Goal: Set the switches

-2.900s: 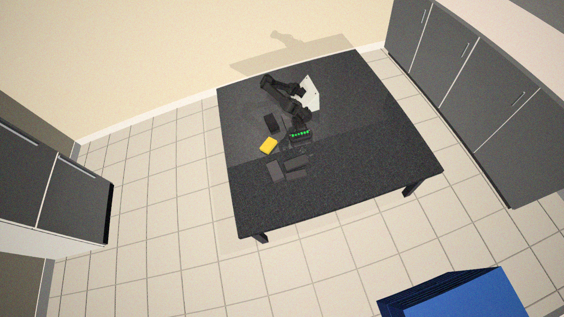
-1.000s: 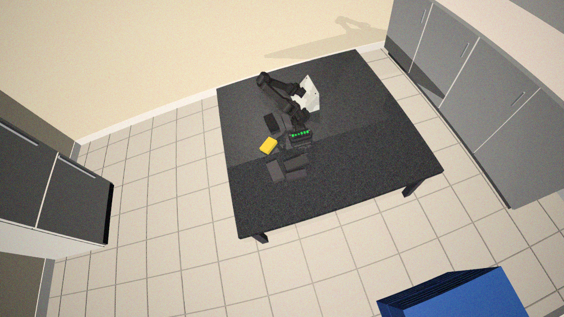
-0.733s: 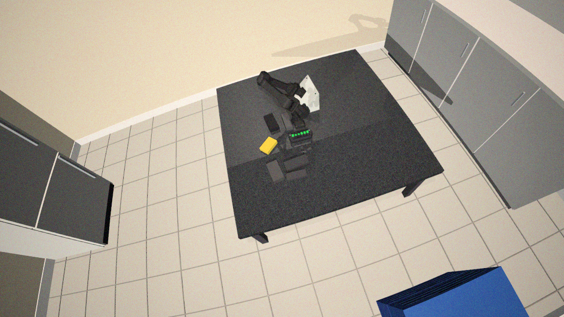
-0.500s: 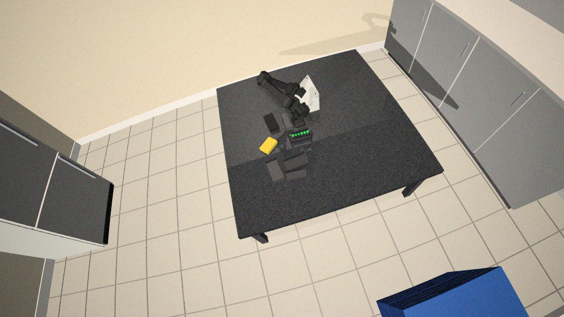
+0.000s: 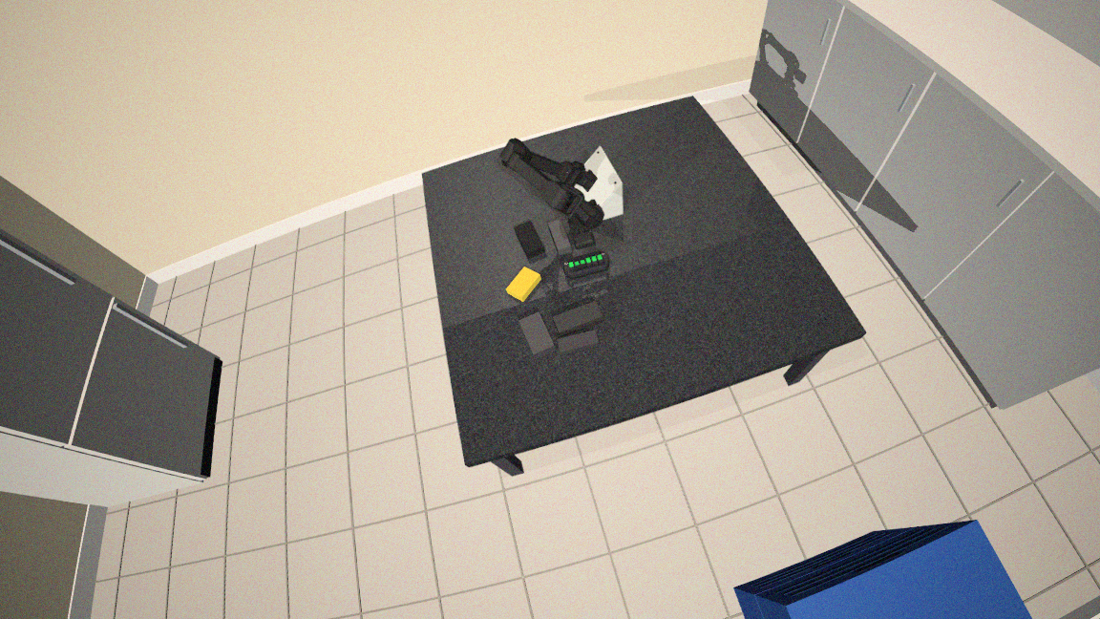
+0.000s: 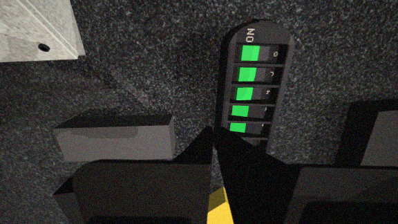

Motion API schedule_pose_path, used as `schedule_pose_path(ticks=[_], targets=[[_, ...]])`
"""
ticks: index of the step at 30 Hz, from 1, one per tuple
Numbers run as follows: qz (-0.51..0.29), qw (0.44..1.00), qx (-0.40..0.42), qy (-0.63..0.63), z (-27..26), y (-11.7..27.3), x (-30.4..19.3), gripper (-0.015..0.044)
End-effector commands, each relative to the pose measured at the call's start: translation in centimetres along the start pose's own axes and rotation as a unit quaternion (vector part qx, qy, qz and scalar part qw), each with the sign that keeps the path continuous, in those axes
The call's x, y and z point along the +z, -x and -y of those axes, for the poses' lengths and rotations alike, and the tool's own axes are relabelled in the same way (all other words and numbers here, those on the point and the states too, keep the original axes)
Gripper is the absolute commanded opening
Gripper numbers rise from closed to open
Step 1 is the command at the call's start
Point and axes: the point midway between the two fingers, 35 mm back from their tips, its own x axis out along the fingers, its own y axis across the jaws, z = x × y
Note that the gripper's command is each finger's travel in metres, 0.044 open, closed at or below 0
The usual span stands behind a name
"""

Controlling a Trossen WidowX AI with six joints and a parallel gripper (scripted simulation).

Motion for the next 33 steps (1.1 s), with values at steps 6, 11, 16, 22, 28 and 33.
schedule_pose_path(ticks=[6,11,16,22,28,33], targets=[[0.001,1.0,0.001,-0.002,0.0,0.0,0.0,0.0],[0.0,1.0,0.0,0.0,0.0,0.0,0.0,0.0105],[0.0,1.0,0.0,0.0,0.0,0.0,0.0,0.0236],[0.0,1.0,0.0,0.0,0.0,0.0,0.0,0.0394],[0.0,1.0,0.004,0.001,0.4,0.0,-0.1,0.0387],[-0.003,1.0,0.031,0.005,2.8,-0.3,-1.1,0.0256]])
